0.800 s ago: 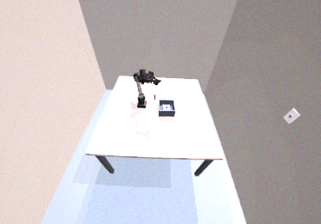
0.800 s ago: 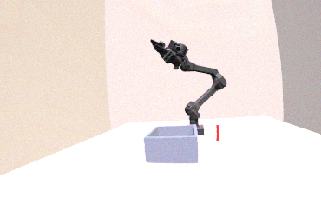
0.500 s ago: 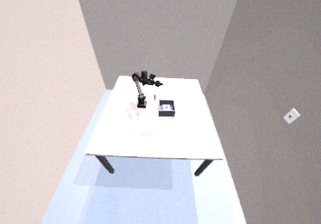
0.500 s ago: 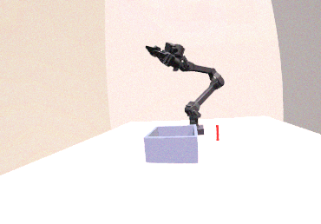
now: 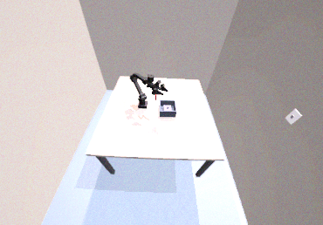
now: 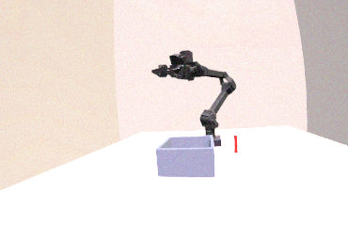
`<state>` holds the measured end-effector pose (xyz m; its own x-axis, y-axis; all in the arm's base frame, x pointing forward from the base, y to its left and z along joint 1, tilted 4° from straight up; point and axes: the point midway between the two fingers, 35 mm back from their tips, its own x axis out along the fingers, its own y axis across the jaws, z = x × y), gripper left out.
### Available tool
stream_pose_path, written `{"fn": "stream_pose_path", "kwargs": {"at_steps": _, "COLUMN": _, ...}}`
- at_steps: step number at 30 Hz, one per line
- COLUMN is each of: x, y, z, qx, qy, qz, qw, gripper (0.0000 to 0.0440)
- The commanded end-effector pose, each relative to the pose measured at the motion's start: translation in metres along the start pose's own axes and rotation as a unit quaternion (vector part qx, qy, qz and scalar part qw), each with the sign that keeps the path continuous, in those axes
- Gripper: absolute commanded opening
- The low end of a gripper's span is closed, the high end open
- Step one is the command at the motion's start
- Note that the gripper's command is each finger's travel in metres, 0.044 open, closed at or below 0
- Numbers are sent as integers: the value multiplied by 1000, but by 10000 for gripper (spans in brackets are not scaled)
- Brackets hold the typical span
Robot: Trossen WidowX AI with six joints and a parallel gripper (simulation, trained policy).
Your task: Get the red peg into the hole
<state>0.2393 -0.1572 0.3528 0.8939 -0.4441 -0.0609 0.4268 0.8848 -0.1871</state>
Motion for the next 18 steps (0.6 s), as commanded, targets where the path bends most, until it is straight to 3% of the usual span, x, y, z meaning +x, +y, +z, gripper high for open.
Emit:
{"fn": "stream_pose_path", "kwargs": {"at_steps": 1, "x": 6, "y": 10, "z": -12, "qx": 29, "qy": 34, "qz": 12, "qw": 999, "gripper": 440}}
{"fn": "stream_pose_path", "kwargs": {"at_steps": 9, "x": 12, "y": 48, "z": -48, "qx": 102, "qy": 141, "qz": 47, "qw": 984, "gripper": 440}}
{"fn": "stream_pose_path", "kwargs": {"at_steps": 18, "x": 1, "y": 98, "z": -86, "qx": 165, "qy": 270, "qz": 76, "qw": 946, "gripper": 440}}
